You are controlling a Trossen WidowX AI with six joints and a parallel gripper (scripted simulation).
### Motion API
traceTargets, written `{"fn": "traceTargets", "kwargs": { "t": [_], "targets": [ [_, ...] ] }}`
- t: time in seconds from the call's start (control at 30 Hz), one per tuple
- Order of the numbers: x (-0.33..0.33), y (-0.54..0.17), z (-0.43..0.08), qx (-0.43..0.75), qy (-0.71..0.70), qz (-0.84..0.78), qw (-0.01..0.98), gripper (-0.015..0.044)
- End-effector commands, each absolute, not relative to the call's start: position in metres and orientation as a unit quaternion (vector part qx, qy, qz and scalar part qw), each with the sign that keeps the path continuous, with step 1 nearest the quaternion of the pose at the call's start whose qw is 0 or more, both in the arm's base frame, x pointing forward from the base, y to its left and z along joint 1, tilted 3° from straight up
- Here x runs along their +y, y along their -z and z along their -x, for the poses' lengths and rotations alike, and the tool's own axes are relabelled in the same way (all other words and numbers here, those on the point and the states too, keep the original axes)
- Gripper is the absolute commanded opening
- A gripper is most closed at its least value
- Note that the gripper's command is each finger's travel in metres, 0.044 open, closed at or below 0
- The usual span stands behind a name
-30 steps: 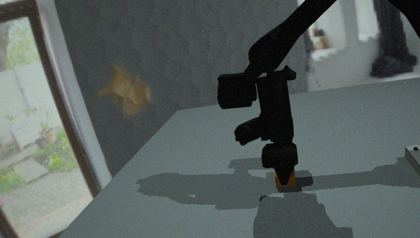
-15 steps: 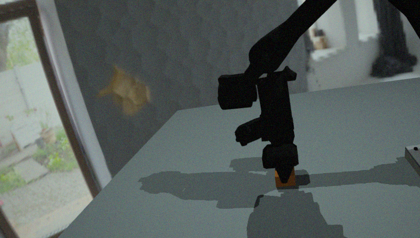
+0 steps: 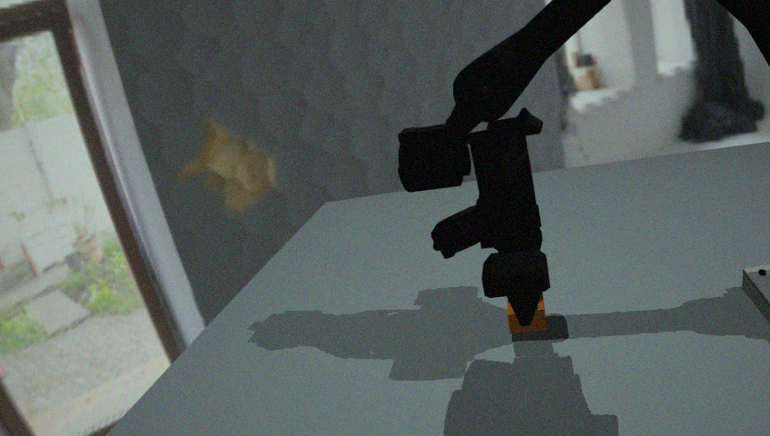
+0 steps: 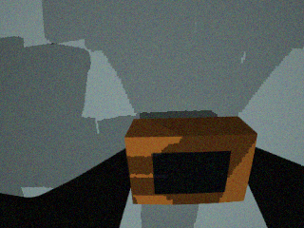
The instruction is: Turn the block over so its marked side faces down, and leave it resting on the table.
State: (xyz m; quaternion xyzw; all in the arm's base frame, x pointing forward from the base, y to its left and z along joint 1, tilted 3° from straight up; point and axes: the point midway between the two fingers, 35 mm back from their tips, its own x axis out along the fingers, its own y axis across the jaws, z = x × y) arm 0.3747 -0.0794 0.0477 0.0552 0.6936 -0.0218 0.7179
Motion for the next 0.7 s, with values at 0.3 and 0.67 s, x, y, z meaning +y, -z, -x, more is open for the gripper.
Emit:
{"fn": "traceTargets", "kwargs": {
  "t": [0.3, 0.67],
  "targets": [
    [-0.0817, -0.0586, -0.3798, 0.652, 0.028, -0.054, 0.756, 0.0000],
    [-0.0823, -0.0541, -0.3814, 0.588, 0.033, -0.053, 0.806, 0.0000]
  ]
}}
